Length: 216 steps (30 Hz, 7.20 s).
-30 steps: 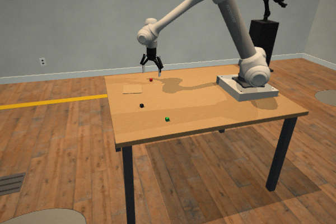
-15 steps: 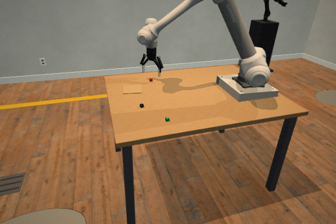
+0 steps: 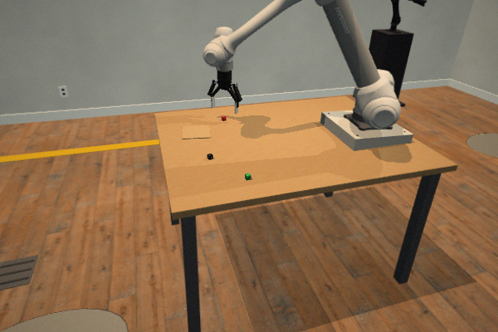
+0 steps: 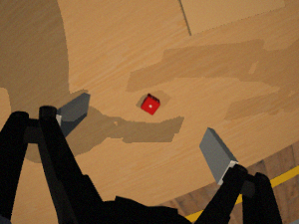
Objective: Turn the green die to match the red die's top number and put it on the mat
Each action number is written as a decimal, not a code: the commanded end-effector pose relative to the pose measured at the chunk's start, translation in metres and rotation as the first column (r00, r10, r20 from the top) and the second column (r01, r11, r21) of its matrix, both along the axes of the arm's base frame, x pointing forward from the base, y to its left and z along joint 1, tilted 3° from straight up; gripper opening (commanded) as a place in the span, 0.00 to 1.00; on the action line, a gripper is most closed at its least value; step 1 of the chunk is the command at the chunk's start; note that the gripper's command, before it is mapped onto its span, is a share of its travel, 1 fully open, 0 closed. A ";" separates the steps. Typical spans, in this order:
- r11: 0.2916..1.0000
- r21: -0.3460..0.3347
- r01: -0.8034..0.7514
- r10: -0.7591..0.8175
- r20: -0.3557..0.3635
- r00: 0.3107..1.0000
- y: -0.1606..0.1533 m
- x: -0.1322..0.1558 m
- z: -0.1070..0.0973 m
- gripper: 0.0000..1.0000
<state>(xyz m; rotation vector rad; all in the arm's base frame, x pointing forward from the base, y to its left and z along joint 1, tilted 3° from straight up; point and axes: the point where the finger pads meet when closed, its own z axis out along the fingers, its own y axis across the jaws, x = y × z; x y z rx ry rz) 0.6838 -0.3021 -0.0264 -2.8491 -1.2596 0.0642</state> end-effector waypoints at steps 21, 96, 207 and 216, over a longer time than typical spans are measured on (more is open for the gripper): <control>1.000 0.000 0.000 0.000 0.000 1.000 0.019 0.007 0.000 1.00; 1.000 0.000 0.000 0.000 0.000 1.000 0.395 0.138 -0.004 1.00; 1.000 0.000 0.000 0.000 0.000 1.000 0.586 0.016 0.004 1.00; 1.000 0.000 0.000 0.000 0.000 1.000 0.586 0.016 0.004 1.00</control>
